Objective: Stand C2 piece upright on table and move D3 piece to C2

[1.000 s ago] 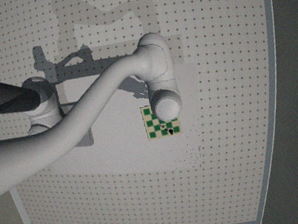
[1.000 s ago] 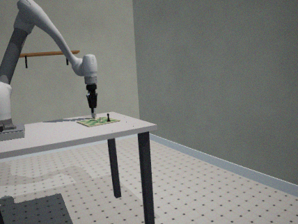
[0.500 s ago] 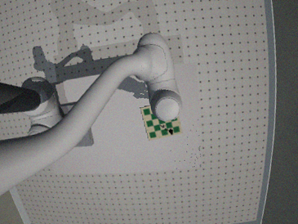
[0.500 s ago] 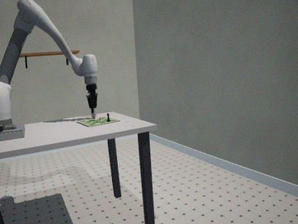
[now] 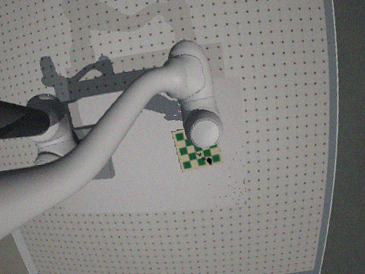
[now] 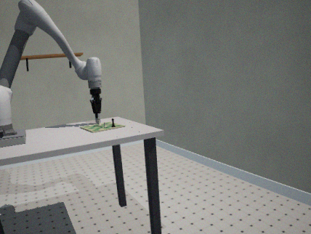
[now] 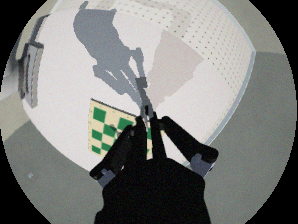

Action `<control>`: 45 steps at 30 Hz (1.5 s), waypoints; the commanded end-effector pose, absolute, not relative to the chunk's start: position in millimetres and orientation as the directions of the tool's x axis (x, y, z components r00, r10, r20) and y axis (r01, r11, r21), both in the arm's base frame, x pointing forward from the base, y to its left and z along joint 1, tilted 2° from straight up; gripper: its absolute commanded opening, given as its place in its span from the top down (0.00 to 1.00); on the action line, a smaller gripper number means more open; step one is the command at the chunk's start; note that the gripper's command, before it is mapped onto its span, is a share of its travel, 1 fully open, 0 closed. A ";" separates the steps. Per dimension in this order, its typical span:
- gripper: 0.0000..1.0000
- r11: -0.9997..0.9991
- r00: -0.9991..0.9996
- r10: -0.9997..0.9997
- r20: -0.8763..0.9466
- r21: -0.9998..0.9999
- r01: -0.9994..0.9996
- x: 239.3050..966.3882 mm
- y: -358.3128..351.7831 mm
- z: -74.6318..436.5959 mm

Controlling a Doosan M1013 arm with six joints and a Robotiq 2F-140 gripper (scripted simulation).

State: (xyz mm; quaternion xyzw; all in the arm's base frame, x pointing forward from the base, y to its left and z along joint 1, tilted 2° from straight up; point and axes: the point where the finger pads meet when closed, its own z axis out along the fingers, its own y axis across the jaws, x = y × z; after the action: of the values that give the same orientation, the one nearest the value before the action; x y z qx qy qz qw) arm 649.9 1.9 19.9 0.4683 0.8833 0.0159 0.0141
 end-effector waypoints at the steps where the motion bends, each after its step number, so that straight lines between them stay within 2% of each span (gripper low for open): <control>1: 1.00 0.561 -0.561 0.828 -0.010 0.042 0.827 649.9 1.9 19.8; 40: 1.00 0.561 -0.561 0.828 -0.010 0.042 0.827 649.9 1.9 19.5; 41: 0.96 0.561 -0.561 0.828 -0.010 0.042 0.827 649.9 1.9 19.5; 43: 0.96 0.561 -0.561 0.828 -0.010 0.042 0.827 649.9 1.9 19.5; 44: 0.92 0.561 -0.561 0.828 -0.010 0.042 0.827 649.9 1.9 19.5; 45: 0.92 0.561 -0.561 0.828 -0.010 0.042 0.827 649.9 1.9 19.5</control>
State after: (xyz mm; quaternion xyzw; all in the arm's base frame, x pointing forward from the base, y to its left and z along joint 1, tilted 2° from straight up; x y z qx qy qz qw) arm 649.9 1.9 19.4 0.4683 0.8833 0.0160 0.0141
